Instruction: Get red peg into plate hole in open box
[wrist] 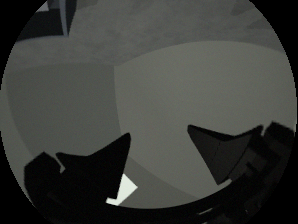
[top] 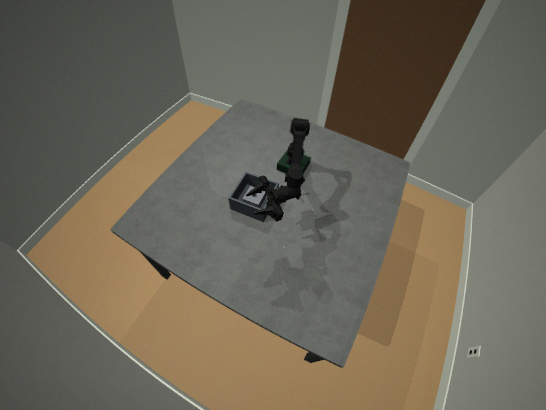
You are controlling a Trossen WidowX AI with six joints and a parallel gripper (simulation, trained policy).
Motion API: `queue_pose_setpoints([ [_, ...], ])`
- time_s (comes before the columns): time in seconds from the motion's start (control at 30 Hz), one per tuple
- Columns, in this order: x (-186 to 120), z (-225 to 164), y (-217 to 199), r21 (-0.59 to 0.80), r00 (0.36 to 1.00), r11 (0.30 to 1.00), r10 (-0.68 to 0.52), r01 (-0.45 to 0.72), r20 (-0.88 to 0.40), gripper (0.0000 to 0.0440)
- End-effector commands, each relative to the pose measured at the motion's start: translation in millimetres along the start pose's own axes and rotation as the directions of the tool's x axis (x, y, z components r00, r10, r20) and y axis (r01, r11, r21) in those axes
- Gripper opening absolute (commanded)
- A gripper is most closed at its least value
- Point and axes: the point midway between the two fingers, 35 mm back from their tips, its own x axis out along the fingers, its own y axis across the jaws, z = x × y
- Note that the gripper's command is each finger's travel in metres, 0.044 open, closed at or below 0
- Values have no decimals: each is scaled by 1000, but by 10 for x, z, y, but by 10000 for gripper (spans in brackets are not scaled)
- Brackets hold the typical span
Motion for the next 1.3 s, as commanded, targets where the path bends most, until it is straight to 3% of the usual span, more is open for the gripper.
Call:
queue_pose_setpoints([
  [0.0,-6,7,-15,-32,1000,999,-11,11,8,418],
  [0.07,-22,19,-44,-95,999,995,-33,35,26,440],
  [0.27,-81,42,-110,-278,992,954,-96,115,82,440],
  [0.57,-210,66,-155,-518,967,818,-179,249,183,440],
  [0.9,-419,124,-130,-708,915,580,-251,402,315,440],
  [1.27,-738,225,-11,-802,828,242,-302,546,472,440],
])
